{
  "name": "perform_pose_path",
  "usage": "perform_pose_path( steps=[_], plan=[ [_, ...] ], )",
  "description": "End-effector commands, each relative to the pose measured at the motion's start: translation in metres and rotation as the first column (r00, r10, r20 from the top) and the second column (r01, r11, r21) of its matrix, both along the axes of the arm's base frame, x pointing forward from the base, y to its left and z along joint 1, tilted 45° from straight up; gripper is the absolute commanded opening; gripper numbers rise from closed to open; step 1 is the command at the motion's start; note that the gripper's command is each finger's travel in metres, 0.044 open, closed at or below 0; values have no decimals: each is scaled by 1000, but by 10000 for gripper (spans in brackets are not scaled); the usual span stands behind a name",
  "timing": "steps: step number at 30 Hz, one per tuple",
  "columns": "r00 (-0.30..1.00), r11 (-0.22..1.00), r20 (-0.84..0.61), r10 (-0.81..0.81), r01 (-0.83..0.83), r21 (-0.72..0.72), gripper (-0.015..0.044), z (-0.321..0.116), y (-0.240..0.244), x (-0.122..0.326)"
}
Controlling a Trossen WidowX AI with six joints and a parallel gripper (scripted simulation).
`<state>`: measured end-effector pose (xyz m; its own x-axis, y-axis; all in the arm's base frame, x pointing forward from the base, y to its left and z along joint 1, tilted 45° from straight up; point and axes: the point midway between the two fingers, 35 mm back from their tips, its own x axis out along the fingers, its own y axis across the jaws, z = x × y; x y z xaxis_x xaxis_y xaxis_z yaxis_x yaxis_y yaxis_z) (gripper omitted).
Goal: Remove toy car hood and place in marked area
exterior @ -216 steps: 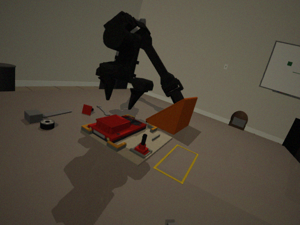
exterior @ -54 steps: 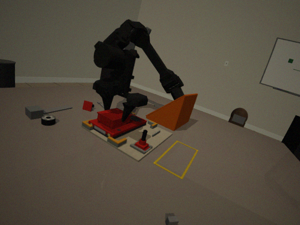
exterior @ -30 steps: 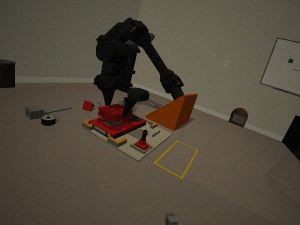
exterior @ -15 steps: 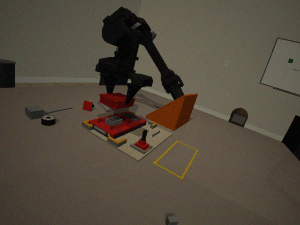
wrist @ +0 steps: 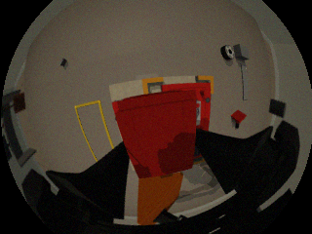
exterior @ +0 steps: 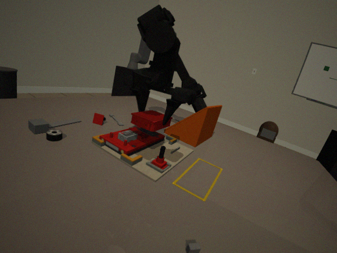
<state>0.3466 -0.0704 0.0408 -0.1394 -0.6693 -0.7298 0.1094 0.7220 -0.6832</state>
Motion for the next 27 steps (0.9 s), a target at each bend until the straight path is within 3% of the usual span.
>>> perform_pose_path(
  steps=[1,27],
  plan=[
    [1000,1000,-1,3,-3,14,0,-13,16,1],
    [1000,1000,8,-20,20,-11,0,-97,108,-16]
  ],
)
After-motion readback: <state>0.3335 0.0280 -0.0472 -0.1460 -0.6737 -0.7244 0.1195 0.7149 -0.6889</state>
